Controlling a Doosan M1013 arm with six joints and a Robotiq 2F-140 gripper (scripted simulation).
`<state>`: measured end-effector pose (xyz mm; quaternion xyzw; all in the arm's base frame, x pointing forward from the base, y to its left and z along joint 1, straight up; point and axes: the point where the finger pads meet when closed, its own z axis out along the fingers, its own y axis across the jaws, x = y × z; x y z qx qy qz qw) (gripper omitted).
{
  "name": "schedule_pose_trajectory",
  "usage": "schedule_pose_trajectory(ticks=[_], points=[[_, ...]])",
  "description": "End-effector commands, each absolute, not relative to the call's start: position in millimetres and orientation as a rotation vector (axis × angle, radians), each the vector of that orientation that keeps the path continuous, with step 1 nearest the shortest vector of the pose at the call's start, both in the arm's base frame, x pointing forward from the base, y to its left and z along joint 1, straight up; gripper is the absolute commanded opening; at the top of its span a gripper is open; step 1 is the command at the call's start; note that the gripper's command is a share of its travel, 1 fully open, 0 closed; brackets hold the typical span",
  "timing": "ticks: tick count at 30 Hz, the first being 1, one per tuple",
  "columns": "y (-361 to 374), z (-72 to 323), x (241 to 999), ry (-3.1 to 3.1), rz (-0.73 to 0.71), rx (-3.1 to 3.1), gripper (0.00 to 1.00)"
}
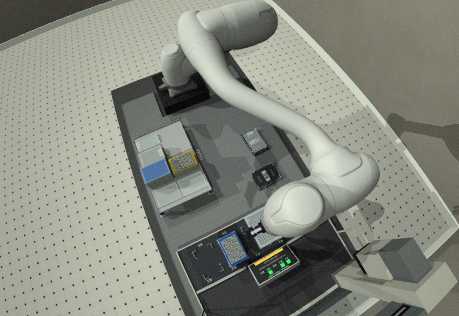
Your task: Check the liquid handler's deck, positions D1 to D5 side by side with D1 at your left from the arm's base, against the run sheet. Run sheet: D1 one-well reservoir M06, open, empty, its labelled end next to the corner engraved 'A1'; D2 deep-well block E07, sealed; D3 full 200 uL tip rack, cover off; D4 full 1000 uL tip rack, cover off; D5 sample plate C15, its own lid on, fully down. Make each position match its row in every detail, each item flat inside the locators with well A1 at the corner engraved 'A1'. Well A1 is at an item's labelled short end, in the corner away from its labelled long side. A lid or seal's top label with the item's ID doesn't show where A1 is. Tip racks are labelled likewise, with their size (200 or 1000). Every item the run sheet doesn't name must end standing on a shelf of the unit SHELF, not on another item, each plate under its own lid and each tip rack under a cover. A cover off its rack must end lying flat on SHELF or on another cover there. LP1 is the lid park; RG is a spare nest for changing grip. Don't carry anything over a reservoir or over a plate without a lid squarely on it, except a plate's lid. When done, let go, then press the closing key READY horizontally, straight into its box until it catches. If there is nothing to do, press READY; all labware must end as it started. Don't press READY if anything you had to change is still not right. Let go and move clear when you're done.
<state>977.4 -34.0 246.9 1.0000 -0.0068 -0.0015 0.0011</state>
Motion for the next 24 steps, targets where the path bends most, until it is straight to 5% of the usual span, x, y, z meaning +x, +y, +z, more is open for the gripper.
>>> schedule_pose_trajectory(ticks=[1, 24], points=[[-34, 249, 972, -0.021, -0.001, 3.140, 0.10], [-32, 249, 923, -0.021, -0.001, 3.140, 0.10]])
